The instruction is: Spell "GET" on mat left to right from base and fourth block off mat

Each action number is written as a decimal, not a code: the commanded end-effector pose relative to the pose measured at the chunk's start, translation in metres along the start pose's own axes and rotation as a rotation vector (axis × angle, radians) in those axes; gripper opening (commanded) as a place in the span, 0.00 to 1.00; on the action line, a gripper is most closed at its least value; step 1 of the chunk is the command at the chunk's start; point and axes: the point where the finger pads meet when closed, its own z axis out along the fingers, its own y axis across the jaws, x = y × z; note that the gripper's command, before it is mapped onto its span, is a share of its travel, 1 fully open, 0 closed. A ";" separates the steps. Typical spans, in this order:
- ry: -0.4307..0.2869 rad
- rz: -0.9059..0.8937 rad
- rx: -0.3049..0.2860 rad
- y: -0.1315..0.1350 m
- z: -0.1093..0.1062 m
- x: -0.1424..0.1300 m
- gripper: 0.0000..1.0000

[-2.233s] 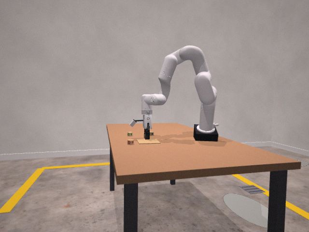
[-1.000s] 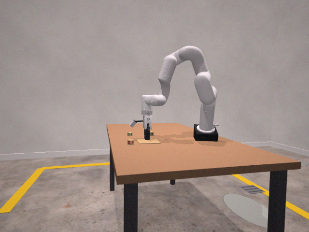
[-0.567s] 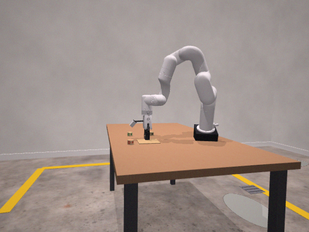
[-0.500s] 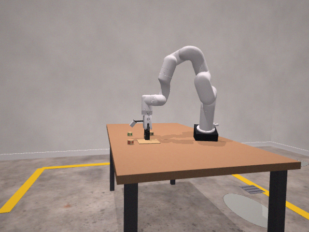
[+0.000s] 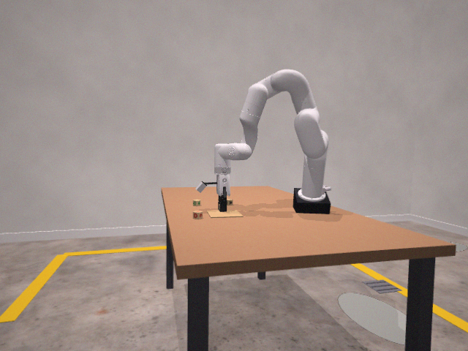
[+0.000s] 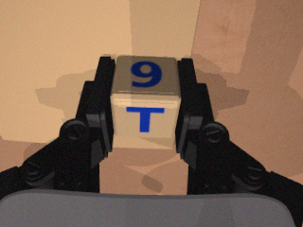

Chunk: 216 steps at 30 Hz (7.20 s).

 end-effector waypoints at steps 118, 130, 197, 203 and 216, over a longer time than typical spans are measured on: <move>0.004 1.110 0.002 0.163 -0.083 -0.063 1.00; 0.005 1.188 0.000 0.174 -0.083 -0.070 0.69; 0.004 1.189 0.000 0.174 -0.050 -0.069 0.69; 0.004 1.189 0.000 0.174 -0.041 -0.069 0.69; 0.004 1.189 0.000 0.174 -0.032 -0.069 0.69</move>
